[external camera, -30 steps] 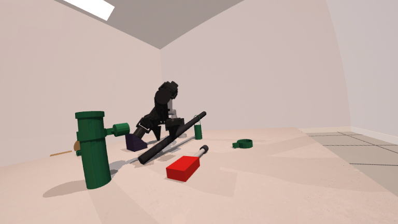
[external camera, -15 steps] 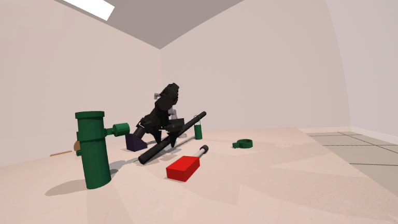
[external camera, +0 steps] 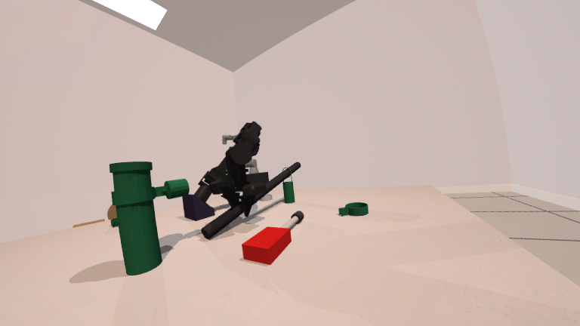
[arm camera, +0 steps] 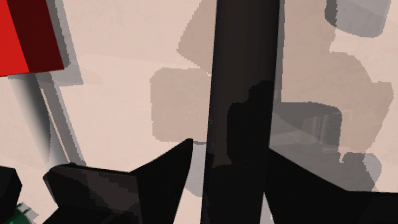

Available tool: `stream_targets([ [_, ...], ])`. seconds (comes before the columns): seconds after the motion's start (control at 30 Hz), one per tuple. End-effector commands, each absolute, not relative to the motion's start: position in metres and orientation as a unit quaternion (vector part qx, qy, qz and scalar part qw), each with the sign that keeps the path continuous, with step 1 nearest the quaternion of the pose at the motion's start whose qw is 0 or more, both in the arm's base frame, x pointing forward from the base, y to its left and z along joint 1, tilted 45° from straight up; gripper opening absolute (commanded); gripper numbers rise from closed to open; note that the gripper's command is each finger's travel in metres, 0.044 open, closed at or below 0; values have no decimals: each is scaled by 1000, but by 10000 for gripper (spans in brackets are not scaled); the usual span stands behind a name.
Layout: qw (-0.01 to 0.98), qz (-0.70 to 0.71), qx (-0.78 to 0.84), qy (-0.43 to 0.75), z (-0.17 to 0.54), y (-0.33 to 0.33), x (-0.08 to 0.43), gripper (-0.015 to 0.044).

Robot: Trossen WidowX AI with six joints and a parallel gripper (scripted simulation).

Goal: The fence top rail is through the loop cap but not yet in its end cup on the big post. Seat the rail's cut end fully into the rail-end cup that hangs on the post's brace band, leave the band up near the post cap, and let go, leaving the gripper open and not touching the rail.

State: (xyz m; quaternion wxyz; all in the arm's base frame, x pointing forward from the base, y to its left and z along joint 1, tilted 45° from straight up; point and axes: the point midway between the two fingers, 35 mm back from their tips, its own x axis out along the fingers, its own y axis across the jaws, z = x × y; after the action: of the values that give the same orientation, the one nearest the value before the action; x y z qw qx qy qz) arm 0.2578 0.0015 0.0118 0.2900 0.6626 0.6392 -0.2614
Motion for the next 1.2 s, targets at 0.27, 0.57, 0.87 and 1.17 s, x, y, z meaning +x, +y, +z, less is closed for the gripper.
stream_targets([
  [0.27,288,-262,664,638,12,2,258,91],
  [0.57,301,-274,659,633,21,-11,258,0],
  [0.87,366,-350,623,597,62,-62,252,0],
  [1.17,372,-360,617,592,68,-68,249,0],
])
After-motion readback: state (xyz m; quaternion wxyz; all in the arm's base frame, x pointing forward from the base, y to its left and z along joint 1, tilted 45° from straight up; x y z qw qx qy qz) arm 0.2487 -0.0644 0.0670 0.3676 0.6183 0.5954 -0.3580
